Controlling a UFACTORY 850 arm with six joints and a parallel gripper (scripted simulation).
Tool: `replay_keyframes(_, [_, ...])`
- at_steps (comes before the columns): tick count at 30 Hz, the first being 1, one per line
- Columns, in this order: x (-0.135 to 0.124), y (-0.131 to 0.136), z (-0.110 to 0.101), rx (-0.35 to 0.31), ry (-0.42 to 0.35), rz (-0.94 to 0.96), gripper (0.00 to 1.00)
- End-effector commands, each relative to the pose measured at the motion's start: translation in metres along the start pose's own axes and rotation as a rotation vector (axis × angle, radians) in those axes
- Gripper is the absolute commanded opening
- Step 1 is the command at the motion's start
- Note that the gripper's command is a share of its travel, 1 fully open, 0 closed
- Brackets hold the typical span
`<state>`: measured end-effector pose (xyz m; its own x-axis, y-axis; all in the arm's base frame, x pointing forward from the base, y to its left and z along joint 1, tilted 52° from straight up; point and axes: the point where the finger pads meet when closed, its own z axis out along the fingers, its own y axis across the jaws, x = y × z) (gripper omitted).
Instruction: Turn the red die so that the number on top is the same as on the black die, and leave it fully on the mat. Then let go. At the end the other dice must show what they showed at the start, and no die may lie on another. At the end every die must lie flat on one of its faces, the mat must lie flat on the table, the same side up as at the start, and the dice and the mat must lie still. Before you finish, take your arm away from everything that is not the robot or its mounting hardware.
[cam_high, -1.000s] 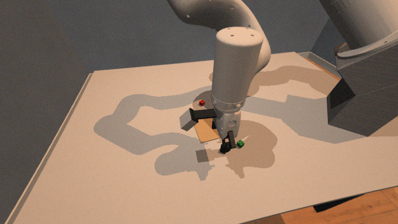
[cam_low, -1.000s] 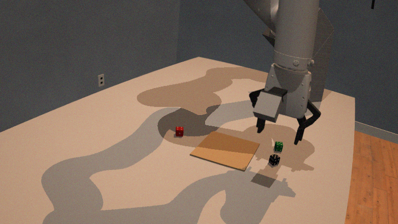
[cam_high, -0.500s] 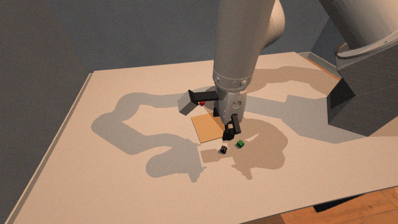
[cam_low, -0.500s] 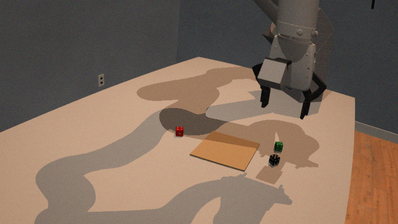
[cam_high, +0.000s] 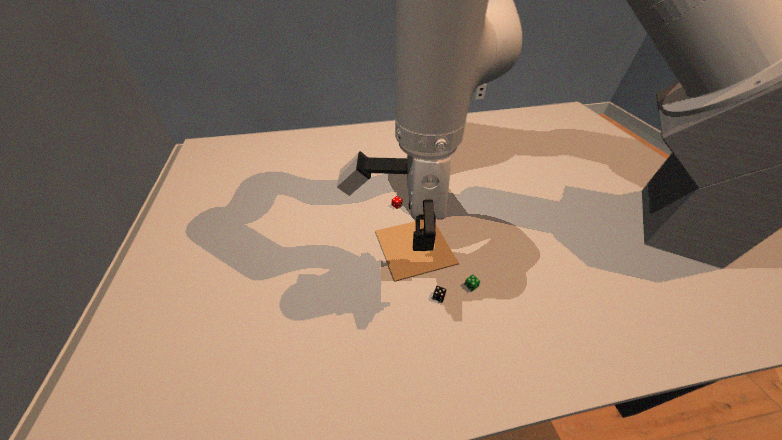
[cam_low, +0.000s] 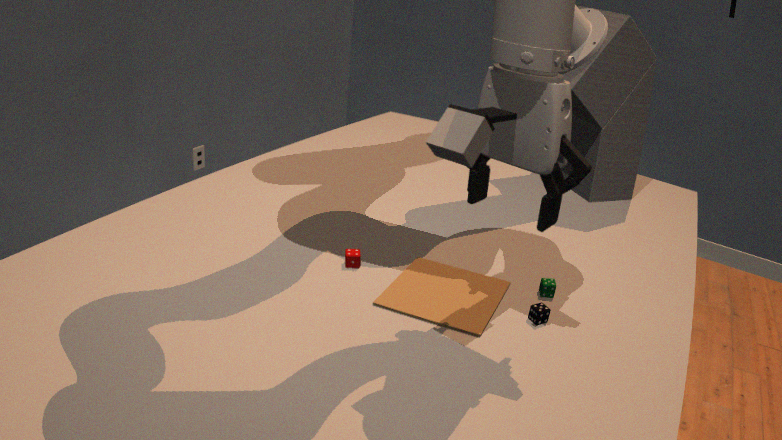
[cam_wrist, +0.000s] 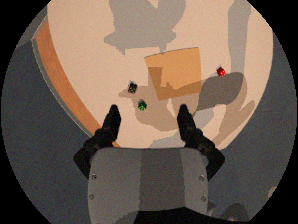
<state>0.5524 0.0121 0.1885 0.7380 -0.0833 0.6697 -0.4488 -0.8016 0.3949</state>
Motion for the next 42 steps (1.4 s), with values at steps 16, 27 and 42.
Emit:
replay_keyframes(16, [0.031, 0.163, 0.004, 0.013, 0.005, 0.582, 1.00])
replay_keyframes(27, [0.028, 0.211, 0.000, 0.007, 0.013, 0.754, 1.00])
replay_keyframes(42, [0.028, 0.211, 0.000, 0.007, 0.013, 0.754, 1.00])
